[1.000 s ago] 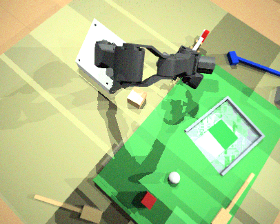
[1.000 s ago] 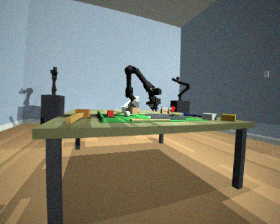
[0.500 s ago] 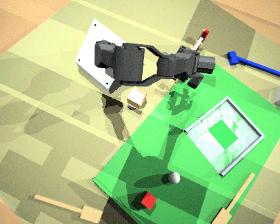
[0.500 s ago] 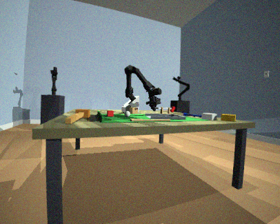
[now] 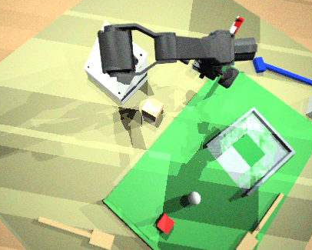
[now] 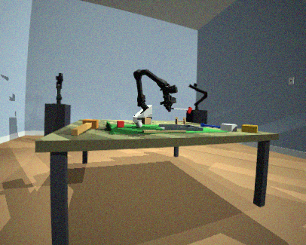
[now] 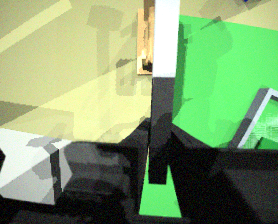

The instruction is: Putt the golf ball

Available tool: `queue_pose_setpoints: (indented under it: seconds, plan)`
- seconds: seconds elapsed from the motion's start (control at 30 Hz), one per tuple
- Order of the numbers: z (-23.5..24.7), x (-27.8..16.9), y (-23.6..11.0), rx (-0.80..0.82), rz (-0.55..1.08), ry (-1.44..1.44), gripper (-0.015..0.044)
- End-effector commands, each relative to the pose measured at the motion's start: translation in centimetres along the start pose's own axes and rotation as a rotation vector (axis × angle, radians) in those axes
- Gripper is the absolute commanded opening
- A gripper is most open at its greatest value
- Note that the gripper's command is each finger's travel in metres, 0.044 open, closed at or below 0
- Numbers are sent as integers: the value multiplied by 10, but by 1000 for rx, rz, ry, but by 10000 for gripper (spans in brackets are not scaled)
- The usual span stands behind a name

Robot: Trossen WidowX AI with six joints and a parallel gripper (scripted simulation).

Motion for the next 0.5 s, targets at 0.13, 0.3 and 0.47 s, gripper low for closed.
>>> queue_pose_setpoints:
  seconds: [0.13,0.3,0.47]
  plan:
    - [-11,-12,-11,-13,0,101,0]
    - [-31,-41,-25,-35,4,305,0]
    - [-47,-74,-38,-58,12,511,0]
Point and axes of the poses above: the point midway between the two fingers, 35 mm back from their tips, its own y axis out along the fingers, its own z axis across the jaws, x = y × z, the point moved 4 cm from there along -y, back along the fingers, and after that the axes turned 7 degrees about y, right-handed, at the moved point
